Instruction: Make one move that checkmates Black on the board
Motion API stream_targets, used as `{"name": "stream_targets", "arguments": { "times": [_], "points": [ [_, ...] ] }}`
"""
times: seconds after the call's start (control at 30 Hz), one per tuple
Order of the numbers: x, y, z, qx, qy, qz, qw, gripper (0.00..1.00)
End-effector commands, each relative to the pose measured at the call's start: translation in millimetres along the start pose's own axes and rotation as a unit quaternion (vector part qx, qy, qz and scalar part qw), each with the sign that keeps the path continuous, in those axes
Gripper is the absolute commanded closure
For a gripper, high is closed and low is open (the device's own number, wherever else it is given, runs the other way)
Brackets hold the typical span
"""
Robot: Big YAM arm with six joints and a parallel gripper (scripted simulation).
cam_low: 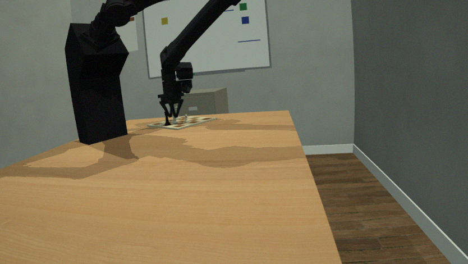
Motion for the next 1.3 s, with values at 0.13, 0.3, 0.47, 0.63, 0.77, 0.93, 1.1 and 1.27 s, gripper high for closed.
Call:
{"name": "stream_targets", "arguments": {
  "times": [0.13,0.3,0.47,0.63,0.77,0.93,1.1,1.27],
  "points": [
    [2,-17.6,3,-0.002,-0.008,-0.003,1.000,0.60],
    [2,-40.3,2,-0.004,-0.007,-0.002,1.000,0.60],
    [1,-56.9,2,-0.005,-0.006,-0.001,1.000,0.60],
    [1,-80.2,0,-0.006,-0.004,-0.001,1.000,0.60],
    [1,-91.4,0,-0.007,-0.003,-0.001,1.000,0.60],
    [-5,-87.7,0,0.005,0.010,0.002,1.000,0.60],
    [2,-92.0,0,-0.002,-0.002,-0.001,1.000,0.00],
    [1,-91.7,-1,-0.004,0.002,-0.001,1.000,0.00]
  ]
}}
Point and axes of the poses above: the point where the finger pads meet when closed, its own y axis out along the fingers, its own x axis across the jaws, z = x × y, the point moved 6 cm from there along -y, back along the fingers, and after that the axes turned 12 degrees about y, right-handed, at the moved point
